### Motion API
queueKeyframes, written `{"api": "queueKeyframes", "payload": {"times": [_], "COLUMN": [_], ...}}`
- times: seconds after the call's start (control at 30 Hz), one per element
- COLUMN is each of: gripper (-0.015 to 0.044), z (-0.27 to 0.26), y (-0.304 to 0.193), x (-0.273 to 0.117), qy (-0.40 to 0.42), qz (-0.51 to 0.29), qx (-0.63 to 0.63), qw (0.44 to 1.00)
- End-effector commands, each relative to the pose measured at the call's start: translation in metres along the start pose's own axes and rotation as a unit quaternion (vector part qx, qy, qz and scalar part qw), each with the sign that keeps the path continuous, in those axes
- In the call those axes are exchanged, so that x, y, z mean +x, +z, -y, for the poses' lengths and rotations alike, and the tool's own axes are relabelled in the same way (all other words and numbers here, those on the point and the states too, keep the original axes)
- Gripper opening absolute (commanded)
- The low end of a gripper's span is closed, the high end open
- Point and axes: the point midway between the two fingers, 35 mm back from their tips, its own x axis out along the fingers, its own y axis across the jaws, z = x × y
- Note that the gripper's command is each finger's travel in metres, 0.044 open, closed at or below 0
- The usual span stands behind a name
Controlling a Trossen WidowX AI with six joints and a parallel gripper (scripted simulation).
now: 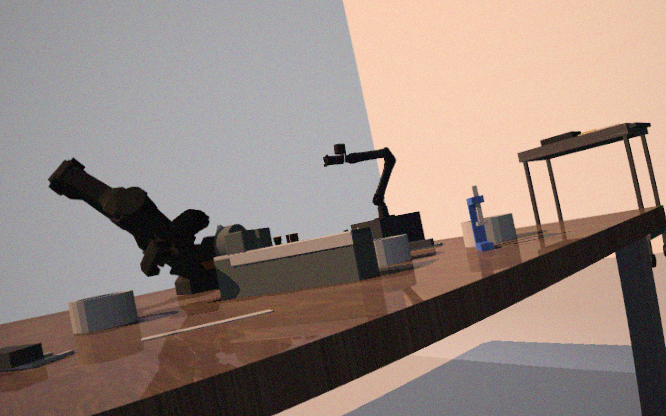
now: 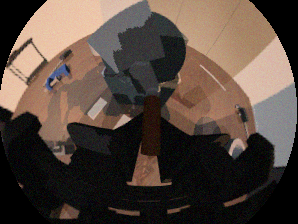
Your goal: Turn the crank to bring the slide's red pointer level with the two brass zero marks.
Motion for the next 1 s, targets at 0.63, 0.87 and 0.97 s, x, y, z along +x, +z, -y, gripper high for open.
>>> {"api": "queueKeyframes", "payload": {"times": [0.63,0.87,0.97], "gripper": [0.0,0.0,0.0], "z": [-0.0114,-0.0123,-0.0127], "y": [-0.0035,-0.0035,-0.0036], "x": [0.0034,0.0034,0.0034], "qy": [0.011,0.011,0.011], "qz": [-0.005,-0.005,-0.005], "qx": [-0.001,-0.001,-0.001], "qw": [1.0,1.0,1.0]}}
